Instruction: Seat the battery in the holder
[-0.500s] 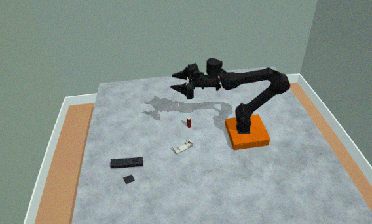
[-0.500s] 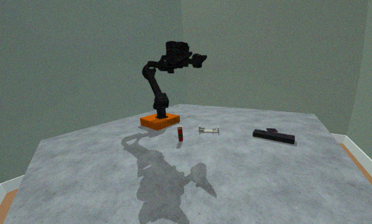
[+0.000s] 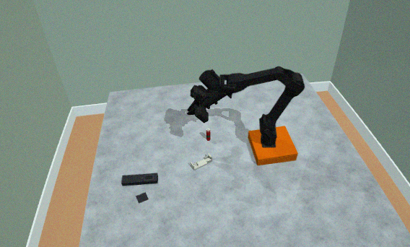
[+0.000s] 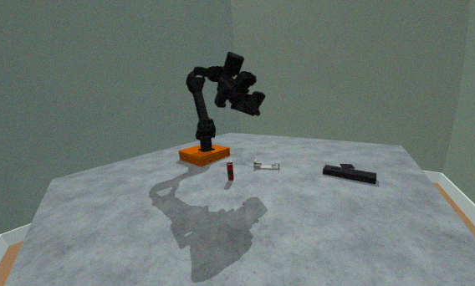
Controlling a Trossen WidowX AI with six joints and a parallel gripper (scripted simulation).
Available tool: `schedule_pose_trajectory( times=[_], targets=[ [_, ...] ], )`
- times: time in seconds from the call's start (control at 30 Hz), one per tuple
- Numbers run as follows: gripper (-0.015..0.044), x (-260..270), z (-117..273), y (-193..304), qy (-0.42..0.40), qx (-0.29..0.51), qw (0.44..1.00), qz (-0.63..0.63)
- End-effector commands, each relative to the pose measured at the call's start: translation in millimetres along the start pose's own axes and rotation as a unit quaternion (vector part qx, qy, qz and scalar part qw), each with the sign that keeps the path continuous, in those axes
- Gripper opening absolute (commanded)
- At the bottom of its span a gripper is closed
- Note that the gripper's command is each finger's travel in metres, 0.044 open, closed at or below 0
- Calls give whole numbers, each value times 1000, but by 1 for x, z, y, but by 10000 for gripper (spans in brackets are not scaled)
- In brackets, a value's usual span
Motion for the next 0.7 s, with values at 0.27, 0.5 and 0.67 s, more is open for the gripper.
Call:
schedule_pose_trajectory(
  times=[0.27, 0.5, 0.67],
  targets=[
    [0, 12, -11, 92, -164, 398, 902, 39],
    [0, 12, -11, 92, -164, 398, 902, 39],
    [0, 12, -12, 93, -164, 398, 902, 39]
  ],
)
Point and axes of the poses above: the point midway between the two fingers, 35 mm back from their tips, its own z axis back along the fingers, its own x axis across the jaws, y = z × x, the point moved 2 cm from there along z, back along the fingers, and after that the axes turned 13 degrees about z, right-handed, at the moved point
